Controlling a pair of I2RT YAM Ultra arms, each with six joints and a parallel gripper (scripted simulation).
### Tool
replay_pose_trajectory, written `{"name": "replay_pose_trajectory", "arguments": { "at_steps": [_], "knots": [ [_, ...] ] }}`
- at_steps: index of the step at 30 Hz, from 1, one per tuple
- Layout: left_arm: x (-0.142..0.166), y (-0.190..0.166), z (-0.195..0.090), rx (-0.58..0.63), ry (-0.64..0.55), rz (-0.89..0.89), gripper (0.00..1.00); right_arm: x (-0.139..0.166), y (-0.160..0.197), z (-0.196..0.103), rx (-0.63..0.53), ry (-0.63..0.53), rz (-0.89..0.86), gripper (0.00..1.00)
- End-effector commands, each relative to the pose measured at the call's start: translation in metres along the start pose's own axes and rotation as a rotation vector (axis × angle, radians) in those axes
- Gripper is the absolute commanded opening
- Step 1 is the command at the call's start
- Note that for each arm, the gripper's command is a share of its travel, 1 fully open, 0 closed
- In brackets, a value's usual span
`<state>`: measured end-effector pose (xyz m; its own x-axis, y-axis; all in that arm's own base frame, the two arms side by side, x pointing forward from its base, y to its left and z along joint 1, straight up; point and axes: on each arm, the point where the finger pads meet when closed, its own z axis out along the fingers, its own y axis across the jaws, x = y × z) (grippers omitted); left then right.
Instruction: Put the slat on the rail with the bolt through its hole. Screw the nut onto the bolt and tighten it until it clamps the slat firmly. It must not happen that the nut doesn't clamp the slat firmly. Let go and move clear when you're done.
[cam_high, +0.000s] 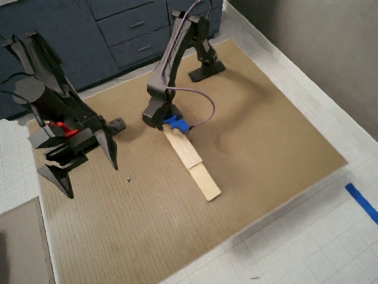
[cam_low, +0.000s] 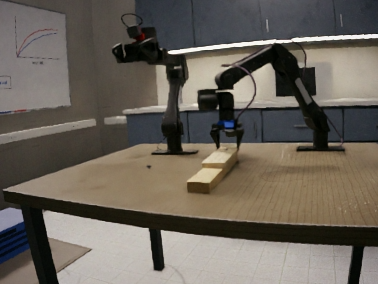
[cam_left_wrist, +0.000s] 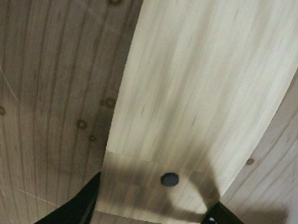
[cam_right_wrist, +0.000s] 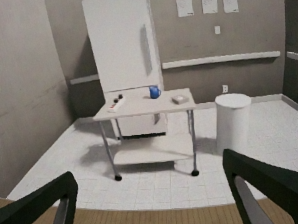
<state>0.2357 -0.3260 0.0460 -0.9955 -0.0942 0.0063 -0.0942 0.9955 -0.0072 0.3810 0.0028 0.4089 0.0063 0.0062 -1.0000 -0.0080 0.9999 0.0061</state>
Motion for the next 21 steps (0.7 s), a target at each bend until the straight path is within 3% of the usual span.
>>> {"name": "replay_pose_trajectory", "arguments": {
  "at_steps": [1, 21],
  "knots": [
    [-0.0043, -0.0003, 0.0042, 0.004, -0.013, -0.001, 0.72, -0.0029, -0.0018, -0.0003, 0.008, -0.006, -0.006, 1.0],
    [-0.0056, 0.0017, 0.0113, -0.003, -0.009, -0.001, 0.72, -0.0029, -0.0018, -0.0003, 0.008, -0.006, -0.006, 1.0]
  ]
}}
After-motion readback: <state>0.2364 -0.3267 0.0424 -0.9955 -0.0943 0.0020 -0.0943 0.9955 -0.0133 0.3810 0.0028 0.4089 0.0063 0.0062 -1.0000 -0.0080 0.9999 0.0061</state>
